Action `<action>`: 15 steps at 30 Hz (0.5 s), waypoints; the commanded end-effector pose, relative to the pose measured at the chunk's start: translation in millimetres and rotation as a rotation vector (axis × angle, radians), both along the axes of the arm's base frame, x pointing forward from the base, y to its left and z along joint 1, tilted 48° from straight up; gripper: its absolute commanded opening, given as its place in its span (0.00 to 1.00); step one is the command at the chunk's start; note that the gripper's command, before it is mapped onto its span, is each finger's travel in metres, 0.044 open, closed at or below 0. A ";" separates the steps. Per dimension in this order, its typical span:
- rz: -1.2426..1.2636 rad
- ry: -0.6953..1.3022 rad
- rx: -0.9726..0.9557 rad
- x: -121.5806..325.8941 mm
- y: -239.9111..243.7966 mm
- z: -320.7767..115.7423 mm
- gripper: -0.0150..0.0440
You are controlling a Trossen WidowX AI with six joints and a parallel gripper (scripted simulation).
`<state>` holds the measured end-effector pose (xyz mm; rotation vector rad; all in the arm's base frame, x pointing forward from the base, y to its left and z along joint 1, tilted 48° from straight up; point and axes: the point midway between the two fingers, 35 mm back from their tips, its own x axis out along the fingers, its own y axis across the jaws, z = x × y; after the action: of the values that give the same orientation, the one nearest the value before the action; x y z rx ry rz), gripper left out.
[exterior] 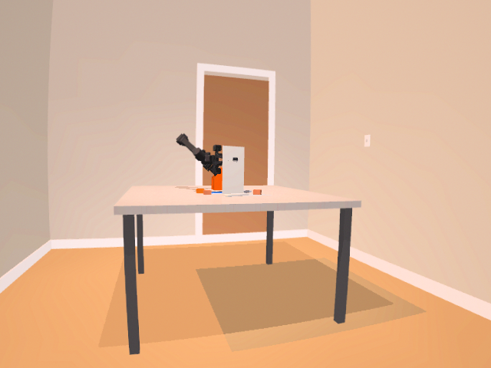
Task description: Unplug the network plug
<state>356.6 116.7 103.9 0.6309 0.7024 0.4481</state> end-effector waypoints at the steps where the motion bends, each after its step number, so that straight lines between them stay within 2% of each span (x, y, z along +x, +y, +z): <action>1: 0.004 0.000 0.000 -2.8 -1.0 0.8 0.25; 15: 0.004 0.000 -0.001 -8.6 -4.7 3.3 0.25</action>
<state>350.3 112.6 106.6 0.6308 0.7030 0.4478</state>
